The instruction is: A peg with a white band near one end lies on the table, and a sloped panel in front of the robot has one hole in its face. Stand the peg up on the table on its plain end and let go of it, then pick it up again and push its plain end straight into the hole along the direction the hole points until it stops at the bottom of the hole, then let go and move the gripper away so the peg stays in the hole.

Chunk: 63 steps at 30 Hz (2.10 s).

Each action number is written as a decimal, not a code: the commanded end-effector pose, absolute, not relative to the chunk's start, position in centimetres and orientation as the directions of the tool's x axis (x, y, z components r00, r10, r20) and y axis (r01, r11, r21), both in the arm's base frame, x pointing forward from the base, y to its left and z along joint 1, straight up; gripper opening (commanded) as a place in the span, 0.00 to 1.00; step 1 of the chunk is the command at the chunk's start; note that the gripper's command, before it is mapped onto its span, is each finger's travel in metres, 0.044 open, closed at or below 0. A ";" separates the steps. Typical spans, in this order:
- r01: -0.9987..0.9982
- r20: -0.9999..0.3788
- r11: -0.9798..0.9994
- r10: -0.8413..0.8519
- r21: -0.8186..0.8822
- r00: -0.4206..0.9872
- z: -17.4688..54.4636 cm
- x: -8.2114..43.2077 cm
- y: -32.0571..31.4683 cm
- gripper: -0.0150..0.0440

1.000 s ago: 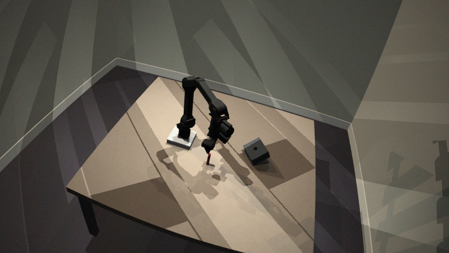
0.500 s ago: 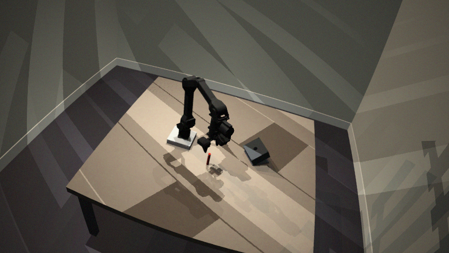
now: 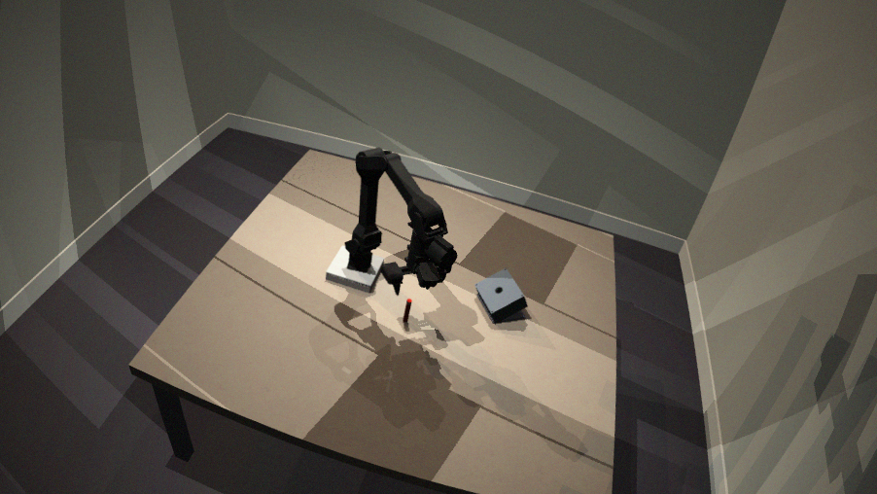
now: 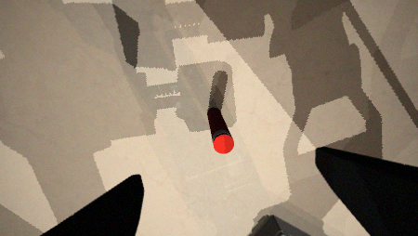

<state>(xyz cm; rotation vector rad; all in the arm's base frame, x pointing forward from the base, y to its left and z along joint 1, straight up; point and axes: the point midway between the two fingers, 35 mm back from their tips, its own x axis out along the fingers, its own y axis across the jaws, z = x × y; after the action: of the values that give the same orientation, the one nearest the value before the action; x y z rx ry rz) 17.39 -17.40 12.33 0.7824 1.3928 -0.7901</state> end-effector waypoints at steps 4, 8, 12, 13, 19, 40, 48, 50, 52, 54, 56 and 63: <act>0.934 -1.000 0.356 -0.018 0.008 0.015 12.0 17.2 -17.4 1.00; 0.965 -1.000 0.261 -0.018 0.010 0.015 11.9 17.2 -17.4 1.00; 0.986 -1.000 0.164 -0.018 0.012 0.015 11.9 17.2 -17.4 1.00; 0.990 -1.000 0.139 -0.018 0.012 0.015 11.9 17.2 -17.4 1.00; 1.000 -1.000 -0.009 -0.018 0.015 0.015 11.8 17.2 -17.4 1.00; 0.861 -1.000 -0.508 -0.017 0.022 0.015 11.4 17.2 -17.4 1.00; 0.744 -1.000 -0.668 -0.017 0.023 0.015 11.3 17.2 -17.4 1.00; 0.709 -1.000 -0.704 -0.017 0.023 0.015 11.2 17.2 -17.4 1.00; 0.674 -1.000 -0.739 -0.017 0.023 0.015 11.2 17.2 -17.4 1.00; 0.636 -1.000 -0.771 -0.017 0.023 0.015 11.2 17.2 -17.4 1.00; 0.597 -1.000 -0.802 -0.017 0.023 0.015 11.1 17.2 -17.4 1.00; 0.448 -1.000 -0.894 -0.017 0.022 0.015 11.0 17.2 -17.4 1.00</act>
<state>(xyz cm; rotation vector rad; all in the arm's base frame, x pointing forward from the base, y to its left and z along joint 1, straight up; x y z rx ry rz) 17.40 -17.41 11.30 1.9130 0.5208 -1.8793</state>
